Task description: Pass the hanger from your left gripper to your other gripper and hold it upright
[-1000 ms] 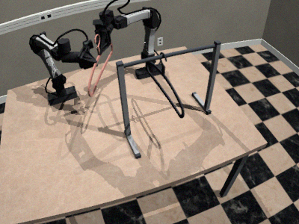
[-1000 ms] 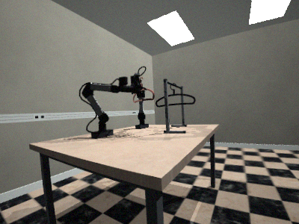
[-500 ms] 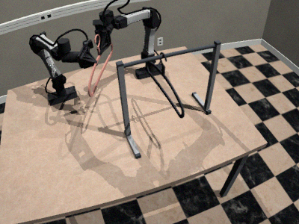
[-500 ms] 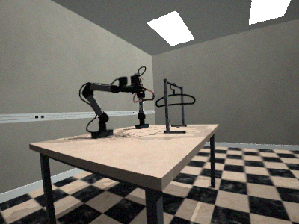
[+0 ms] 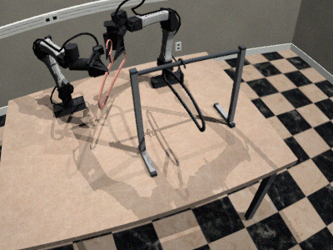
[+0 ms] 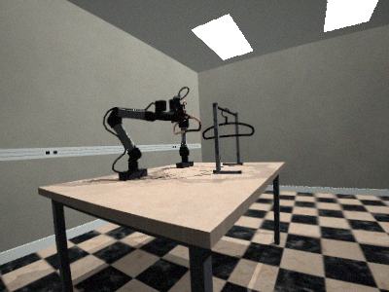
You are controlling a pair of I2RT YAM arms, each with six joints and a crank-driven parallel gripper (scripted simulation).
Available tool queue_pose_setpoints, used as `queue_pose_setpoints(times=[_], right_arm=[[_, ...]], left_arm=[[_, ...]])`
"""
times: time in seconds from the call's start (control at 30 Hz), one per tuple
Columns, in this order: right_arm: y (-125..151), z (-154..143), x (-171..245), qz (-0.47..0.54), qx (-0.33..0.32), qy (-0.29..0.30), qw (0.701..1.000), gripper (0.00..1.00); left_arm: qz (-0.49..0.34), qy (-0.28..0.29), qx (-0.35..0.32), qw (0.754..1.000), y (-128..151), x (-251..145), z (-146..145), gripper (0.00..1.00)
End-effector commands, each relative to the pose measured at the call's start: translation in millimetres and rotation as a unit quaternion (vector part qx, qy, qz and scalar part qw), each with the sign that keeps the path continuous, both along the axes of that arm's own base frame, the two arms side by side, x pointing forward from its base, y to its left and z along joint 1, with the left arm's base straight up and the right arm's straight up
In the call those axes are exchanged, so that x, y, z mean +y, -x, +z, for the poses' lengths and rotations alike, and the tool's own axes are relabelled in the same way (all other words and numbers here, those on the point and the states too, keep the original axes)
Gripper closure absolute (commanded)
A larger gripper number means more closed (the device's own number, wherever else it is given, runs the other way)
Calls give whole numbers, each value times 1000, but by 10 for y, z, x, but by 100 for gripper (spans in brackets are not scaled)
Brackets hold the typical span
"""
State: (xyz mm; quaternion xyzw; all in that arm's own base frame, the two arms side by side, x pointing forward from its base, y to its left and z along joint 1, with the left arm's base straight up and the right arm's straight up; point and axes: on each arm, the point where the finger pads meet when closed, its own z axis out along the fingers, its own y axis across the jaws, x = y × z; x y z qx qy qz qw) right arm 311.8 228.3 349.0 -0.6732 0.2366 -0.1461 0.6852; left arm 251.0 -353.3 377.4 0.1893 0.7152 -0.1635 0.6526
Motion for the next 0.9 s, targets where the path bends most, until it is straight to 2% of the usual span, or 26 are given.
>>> queue_pose_setpoints(times=[0.0, 0.07, 0.13, 0.47, 0.87], right_arm=[[15, 153, 14, 0, -16, -6, 1000, 100], [15, 153, 14, 0, -16, -6, 1000, 100], [15, 153, 14, 0, -16, -6, 1000, 100], [15, 153, 14, 0, -16, -6, 1000, 100], [15, 153, 14, 0, -16, -6, 1000, 100]], left_arm=[[7, 8, 1, 1000, 207, 181, 76, 54], [7, 8, 1, 1000, 331, 249, 86, 54], [7, 8, 1, 1000, 331, 249, 86, 54], [7, 13, 1, 1000, 878, 549, 183, 54], [8, 8, 1, 1000, 931, 558, 161, 54]])
